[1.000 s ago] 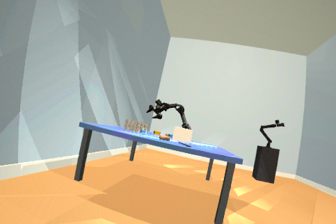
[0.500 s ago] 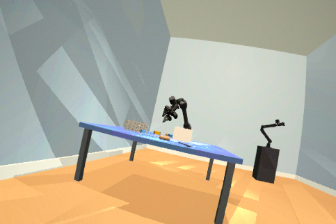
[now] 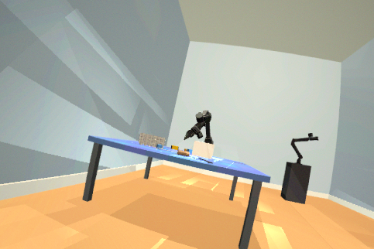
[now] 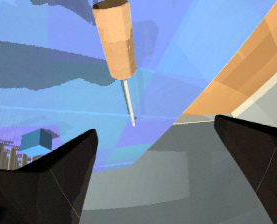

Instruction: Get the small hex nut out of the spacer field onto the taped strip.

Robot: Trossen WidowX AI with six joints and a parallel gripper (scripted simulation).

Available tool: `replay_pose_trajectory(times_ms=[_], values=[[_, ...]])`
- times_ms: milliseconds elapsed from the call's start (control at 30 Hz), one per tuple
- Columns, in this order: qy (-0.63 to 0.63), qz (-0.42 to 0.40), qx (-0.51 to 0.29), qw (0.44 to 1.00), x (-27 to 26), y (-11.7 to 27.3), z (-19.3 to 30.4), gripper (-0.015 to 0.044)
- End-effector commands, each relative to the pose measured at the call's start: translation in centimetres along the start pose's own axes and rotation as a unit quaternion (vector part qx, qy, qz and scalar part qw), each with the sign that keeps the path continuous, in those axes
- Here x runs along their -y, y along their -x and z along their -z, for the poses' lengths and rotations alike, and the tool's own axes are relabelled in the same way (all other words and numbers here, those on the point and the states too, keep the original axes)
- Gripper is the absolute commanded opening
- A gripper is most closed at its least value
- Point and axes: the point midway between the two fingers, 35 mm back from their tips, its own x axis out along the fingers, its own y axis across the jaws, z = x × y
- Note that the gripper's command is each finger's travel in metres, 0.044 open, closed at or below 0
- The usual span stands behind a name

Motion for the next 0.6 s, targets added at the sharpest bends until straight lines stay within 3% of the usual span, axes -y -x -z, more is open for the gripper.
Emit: replay_pose_trajectory(times_ms=[0,400,567], values=[[0.015,-0.016,0.012,1.0,-1.41,-3.33,-2.81,0.044],[0.015,-0.016,0.012,1.0,-1.41,-3.33,-2.81,0.044],[-0.022,0.037,0.012,0.999,-1.71,-3.06,-2.67,0.044]])
